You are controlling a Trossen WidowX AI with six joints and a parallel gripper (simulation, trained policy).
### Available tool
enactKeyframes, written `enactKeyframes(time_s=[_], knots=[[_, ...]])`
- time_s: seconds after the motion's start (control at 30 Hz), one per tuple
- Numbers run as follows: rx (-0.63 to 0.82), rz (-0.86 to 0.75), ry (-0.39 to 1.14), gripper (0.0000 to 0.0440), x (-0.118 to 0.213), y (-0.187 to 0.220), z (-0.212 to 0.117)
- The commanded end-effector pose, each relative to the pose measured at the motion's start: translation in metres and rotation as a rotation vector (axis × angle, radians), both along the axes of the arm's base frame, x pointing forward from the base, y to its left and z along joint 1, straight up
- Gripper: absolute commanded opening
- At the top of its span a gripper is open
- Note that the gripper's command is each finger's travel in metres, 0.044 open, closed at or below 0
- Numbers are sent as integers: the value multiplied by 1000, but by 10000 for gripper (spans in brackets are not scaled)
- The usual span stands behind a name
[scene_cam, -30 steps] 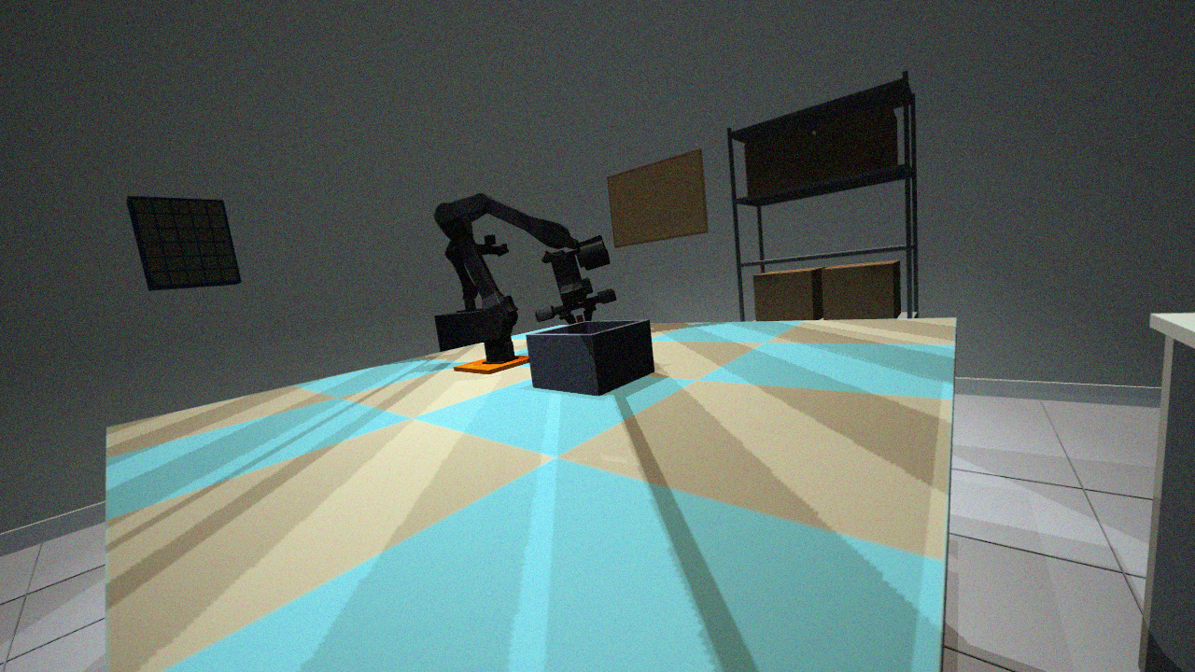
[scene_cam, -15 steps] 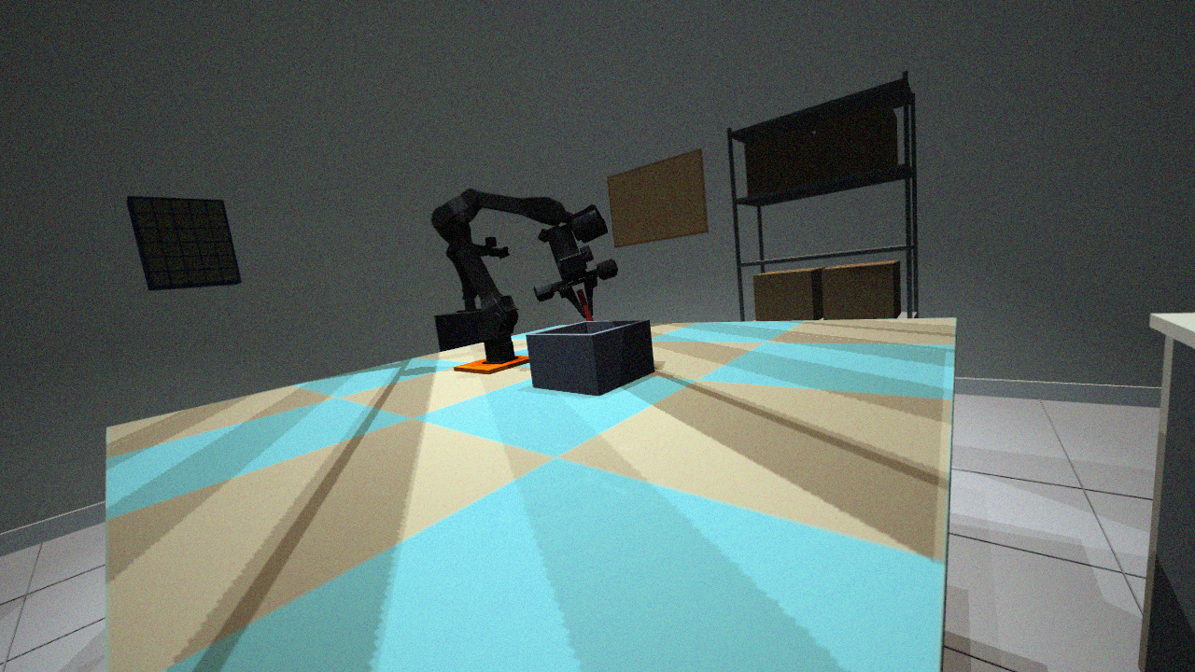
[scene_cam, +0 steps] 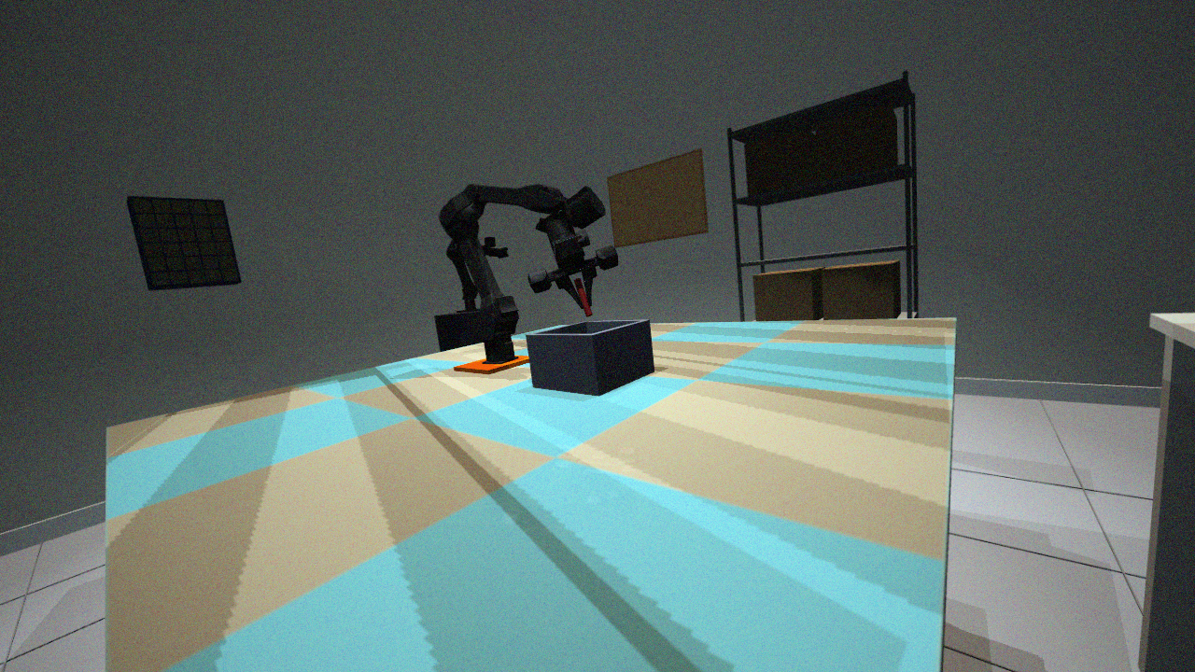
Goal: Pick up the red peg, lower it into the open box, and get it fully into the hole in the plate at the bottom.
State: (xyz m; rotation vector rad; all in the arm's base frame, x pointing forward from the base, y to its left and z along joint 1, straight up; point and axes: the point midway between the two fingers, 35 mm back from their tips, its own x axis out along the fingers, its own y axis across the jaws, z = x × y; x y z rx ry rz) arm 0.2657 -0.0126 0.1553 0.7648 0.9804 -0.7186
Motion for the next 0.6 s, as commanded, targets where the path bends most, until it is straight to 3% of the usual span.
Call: enactKeyframes(time_s=[0.0, 0.57], knots=[[-17, -22, -9, 0, 9, -15, 1], [-30, -107, -22, 3, 37, -65, -13]])
